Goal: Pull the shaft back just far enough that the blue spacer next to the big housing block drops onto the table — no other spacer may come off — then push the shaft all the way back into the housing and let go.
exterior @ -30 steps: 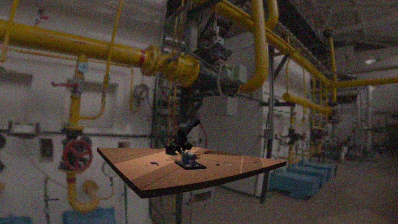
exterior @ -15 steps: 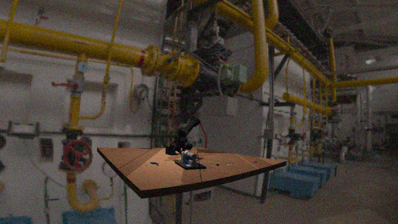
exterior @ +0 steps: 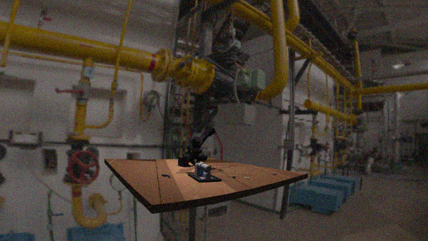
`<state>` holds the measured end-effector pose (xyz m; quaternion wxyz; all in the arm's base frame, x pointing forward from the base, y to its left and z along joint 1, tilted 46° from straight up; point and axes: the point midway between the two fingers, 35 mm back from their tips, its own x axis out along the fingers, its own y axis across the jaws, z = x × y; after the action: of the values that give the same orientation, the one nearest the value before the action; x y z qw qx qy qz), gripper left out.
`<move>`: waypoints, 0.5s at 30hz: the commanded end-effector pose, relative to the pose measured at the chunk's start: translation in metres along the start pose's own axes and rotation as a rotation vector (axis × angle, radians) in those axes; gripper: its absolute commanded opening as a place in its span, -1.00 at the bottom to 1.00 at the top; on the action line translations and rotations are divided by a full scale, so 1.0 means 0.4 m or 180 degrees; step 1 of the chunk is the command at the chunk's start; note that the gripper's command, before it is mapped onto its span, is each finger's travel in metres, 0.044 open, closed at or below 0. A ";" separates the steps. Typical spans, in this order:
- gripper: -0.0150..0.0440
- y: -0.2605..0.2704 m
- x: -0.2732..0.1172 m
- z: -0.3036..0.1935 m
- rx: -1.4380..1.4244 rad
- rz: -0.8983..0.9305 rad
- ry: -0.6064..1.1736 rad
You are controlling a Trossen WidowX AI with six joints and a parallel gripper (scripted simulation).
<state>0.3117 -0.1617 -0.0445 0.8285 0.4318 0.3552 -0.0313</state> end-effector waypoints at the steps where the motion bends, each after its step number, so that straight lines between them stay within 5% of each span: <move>1: -0.49 0.001 0.003 0.009 -0.0003 0.0003 -0.0016; 15: -0.49 0.002 0.012 0.019 -0.0003 0.0003 -0.0017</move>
<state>0.3171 -0.1638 -0.0454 0.8286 0.4318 0.3550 -0.0315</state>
